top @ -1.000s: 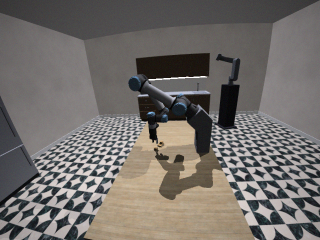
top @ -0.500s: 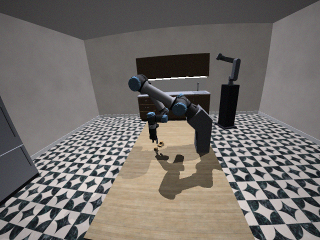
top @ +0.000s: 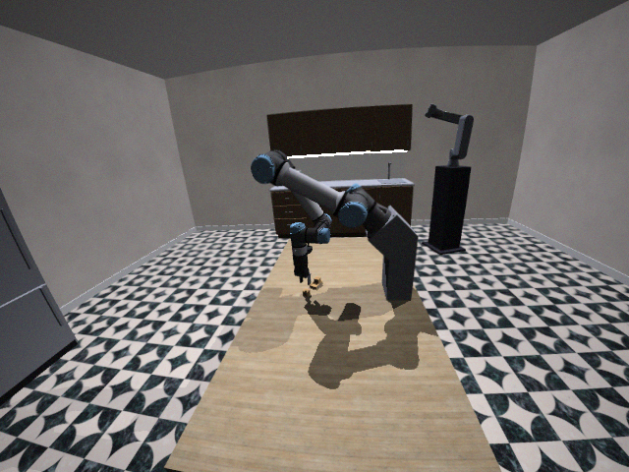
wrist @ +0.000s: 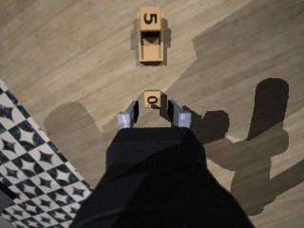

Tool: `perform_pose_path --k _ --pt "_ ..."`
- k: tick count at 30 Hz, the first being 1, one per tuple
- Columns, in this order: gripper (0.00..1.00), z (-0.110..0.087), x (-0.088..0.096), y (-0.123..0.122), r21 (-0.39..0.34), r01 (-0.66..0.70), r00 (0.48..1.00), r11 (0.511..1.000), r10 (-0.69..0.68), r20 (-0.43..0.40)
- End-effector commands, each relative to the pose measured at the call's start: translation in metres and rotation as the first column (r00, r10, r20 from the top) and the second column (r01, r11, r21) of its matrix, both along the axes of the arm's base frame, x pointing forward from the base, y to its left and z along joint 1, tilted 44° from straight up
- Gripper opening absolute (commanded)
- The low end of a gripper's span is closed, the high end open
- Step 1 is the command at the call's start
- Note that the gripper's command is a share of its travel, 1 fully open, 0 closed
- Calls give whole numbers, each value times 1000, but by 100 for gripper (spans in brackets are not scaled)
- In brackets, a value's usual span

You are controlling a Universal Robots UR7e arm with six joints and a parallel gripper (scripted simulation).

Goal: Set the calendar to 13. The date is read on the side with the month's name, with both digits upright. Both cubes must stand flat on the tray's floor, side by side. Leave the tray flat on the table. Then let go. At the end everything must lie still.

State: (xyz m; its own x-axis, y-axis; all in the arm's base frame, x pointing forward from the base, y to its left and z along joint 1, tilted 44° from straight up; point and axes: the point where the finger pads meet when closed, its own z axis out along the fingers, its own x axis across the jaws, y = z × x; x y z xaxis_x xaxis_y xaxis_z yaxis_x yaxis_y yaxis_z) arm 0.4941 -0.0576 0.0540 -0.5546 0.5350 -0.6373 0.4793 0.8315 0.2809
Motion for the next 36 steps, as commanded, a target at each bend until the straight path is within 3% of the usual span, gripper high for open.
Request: perform_pose_path --k 1,36 --pt "90 -5 5 -1 0 0 1000 1000 0 1" --pt "90 -28 26 -7 0 0 1000 1000 0 1"
